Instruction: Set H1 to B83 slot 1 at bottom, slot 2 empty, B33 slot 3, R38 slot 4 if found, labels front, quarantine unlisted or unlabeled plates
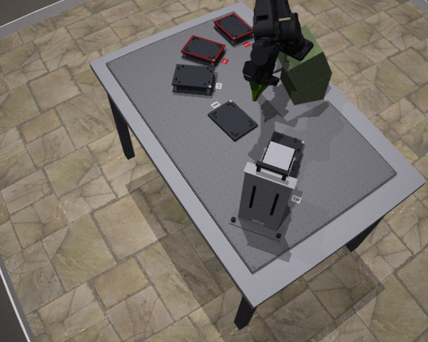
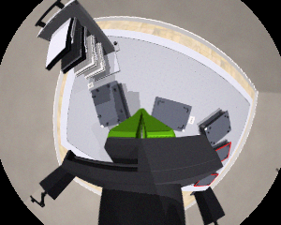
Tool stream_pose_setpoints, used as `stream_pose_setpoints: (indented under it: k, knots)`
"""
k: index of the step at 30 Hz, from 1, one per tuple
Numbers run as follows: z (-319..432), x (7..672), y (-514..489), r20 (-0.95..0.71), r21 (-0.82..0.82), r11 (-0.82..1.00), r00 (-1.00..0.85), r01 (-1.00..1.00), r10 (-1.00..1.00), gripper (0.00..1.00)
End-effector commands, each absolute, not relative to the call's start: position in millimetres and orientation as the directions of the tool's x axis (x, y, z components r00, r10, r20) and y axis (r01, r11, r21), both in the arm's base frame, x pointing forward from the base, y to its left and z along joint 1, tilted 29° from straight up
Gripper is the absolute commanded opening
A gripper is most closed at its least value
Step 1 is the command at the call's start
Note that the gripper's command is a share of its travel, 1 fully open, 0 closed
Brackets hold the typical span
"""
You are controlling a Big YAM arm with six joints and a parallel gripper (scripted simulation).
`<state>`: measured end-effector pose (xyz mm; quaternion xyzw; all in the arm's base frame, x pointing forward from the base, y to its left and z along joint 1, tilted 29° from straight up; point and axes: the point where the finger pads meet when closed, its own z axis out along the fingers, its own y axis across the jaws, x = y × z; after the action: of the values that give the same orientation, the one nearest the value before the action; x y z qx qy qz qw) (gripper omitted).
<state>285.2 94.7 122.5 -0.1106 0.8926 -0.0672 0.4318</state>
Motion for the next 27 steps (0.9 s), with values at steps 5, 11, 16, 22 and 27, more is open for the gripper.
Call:
stream_pose_setpoints:
  k: [5,11,16,22,27]
  knots:
    - [134,291,94,-0.804,-0.274,0.94,-0.488,-0.204,-0.341,0.0]
    - [135,291,94,-0.825,-0.312,0.916,-0.407,-0.251,-0.392,0.0]
    - [135,290,94,-0.833,-0.331,0.903,-0.365,-0.273,-0.416,0.0]
    - [135,290,94,-0.844,-0.373,0.874,-0.277,-0.313,-0.459,0.0]
    - [152,297,119,-0.858,-0.376,0.867,-0.231,-0.327,-0.459,0.0]
